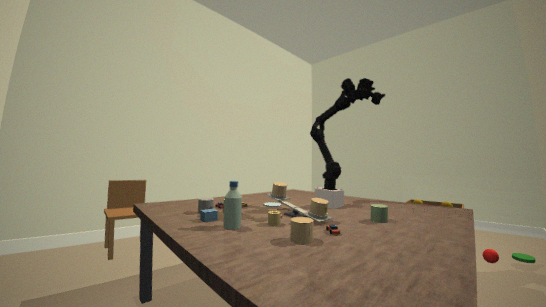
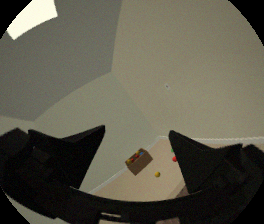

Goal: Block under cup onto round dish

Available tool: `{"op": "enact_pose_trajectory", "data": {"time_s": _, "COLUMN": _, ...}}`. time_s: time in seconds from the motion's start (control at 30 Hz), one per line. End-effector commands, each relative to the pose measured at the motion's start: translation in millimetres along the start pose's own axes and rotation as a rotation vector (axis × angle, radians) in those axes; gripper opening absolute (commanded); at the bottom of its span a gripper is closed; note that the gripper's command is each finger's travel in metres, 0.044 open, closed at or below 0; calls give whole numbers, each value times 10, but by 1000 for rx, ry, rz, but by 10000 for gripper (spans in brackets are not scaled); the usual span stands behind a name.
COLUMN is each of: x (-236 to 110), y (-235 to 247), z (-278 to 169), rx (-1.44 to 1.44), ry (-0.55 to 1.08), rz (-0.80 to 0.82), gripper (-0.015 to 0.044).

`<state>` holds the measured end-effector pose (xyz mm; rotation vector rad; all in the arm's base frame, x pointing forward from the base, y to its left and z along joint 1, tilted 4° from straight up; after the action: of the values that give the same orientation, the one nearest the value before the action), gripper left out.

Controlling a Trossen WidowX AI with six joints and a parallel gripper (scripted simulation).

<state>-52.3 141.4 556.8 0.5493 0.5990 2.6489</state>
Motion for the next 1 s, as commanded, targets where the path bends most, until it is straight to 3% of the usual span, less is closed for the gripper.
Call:
{"op": "enact_pose_trajectory", "data": {"time_s": 0.0, "x": -119, "y": -203, "z": -40, "rx": -13, "ry": -63, "rz": -148, "gripper": 440}}
{"op": "enact_pose_trajectory", "data": {"time_s": 0.97, "x": -1216, "y": -1031, "z": -407, "rx": -116, "ry": -321, "rz": -1064, "gripper": 440}}
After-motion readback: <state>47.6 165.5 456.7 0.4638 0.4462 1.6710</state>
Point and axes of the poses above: the point midway between the two fingers, 35 mm back from their tips, its own x axis out along the fingers, its own y axis across the jaws, z = x × y, the point moved 10 cm from there along -x, back along the fingers, and after that the axes turned 11 degrees about -x, right-handed, at the moved point
